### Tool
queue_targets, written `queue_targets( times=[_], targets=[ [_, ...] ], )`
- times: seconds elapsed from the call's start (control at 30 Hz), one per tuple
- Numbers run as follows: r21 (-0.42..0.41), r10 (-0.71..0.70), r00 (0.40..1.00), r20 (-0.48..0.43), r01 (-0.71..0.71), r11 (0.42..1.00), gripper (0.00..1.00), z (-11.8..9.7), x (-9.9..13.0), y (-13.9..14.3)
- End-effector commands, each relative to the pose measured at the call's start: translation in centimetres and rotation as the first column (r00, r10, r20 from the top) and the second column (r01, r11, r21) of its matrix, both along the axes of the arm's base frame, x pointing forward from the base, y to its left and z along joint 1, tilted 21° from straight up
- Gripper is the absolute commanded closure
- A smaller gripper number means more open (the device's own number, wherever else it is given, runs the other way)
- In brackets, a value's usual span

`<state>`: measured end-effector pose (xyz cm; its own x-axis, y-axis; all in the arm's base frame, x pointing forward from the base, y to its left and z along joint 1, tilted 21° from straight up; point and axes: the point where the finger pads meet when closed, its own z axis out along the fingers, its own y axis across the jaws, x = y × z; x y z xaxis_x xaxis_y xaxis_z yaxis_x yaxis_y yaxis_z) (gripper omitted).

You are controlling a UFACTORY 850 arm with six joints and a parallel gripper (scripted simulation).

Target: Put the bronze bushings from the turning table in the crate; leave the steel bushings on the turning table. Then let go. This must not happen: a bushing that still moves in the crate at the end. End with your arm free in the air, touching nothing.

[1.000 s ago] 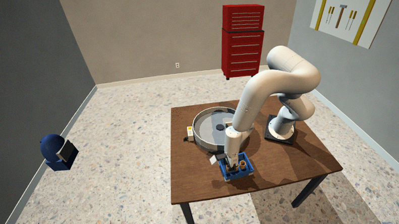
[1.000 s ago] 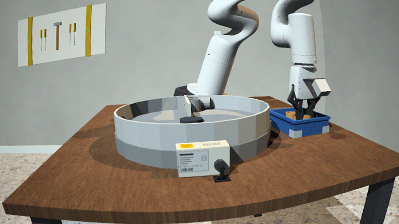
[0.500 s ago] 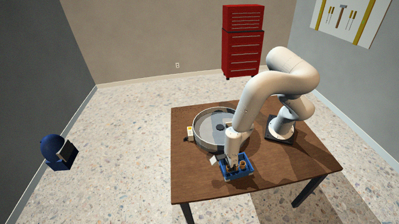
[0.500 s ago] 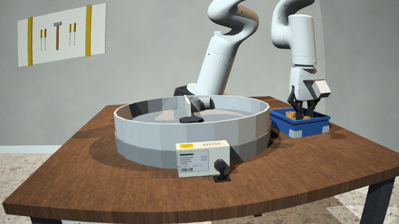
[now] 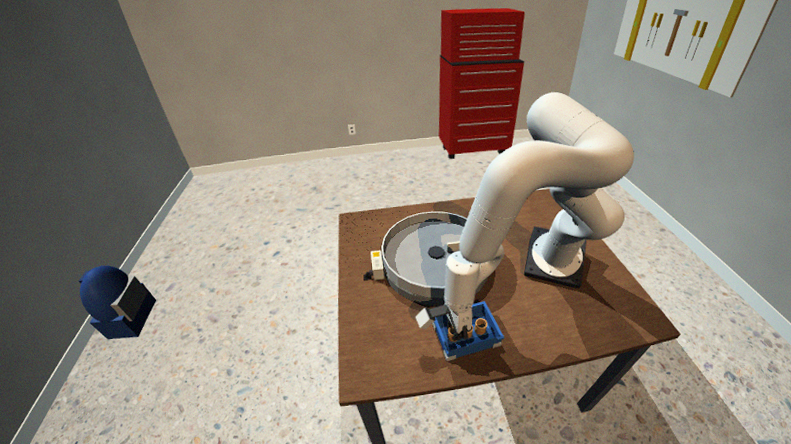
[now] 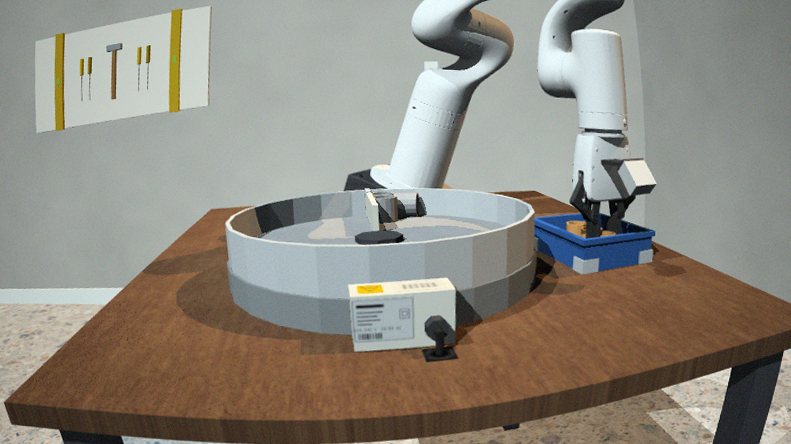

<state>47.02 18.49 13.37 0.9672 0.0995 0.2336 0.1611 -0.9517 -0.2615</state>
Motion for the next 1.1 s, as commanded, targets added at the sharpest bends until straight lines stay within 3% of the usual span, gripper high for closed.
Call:
queue_targets(
  times=[0.0,0.03,0.07,1.07],
  targets=[
    [0.0,0.0,1.0,0.001,0.0,1.0,1.0,0.06,0.06,0.01],
    [0.0,0.0,1.0,0.001,0.0,1.0,1.0,0.06,0.06,0.01],
    [0.0,0.0,1.0,0.001,0.0,1.0,0.52,0.06,0.06,0.01],
    [0.0,0.0,1.0,0.001,0.0,1.0,0.52,0.06,0.06,0.01]
  ],
)
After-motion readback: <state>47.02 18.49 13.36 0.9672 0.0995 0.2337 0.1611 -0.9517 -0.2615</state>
